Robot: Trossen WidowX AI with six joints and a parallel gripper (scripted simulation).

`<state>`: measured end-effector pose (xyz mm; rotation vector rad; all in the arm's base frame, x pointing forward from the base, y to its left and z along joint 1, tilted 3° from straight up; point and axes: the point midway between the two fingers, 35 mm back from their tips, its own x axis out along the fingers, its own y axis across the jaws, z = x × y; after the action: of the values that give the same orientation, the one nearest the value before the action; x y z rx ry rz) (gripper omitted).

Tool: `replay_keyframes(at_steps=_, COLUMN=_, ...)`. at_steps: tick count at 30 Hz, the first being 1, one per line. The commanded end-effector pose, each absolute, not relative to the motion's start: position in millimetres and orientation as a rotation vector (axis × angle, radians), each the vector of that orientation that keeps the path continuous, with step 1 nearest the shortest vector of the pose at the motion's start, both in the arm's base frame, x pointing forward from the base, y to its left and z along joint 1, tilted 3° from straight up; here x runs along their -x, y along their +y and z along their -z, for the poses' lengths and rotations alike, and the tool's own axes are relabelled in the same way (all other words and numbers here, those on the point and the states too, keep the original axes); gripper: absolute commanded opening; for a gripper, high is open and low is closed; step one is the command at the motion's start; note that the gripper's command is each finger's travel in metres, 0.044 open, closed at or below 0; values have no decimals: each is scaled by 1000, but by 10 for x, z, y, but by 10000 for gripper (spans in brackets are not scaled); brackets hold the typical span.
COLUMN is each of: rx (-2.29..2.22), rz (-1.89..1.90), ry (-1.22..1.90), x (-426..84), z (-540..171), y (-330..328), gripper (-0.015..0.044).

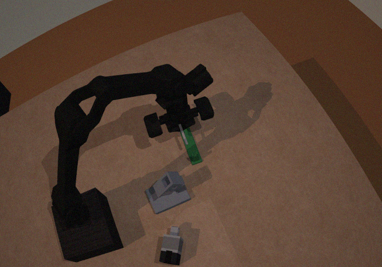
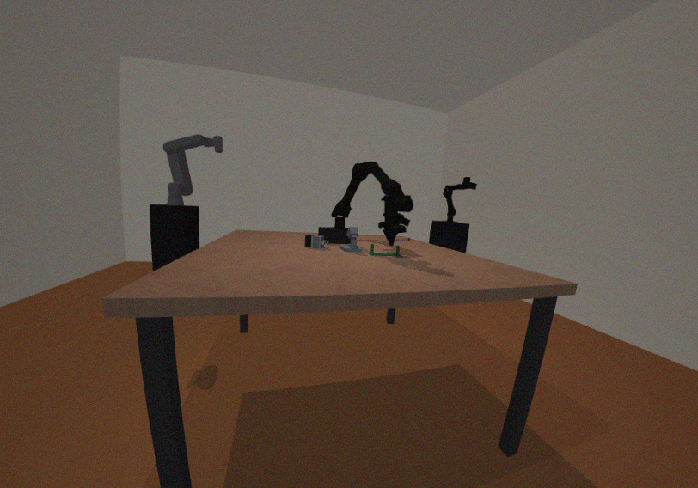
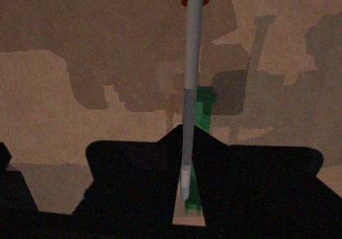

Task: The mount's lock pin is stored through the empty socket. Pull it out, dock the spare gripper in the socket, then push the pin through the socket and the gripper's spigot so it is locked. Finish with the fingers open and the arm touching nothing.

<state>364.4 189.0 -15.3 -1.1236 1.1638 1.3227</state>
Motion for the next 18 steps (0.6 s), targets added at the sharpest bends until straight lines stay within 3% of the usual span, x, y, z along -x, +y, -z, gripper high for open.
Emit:
replay_keyframes(at_steps=1, rx=1124, rz=-1323, ry=1164, x=-3650, z=153, y=1870, gripper=0)
replay_keyframes(at_steps=18, rx=1124, rz=-1316, ry=1169, x=-3768, z=-13, y=1367, gripper=0)
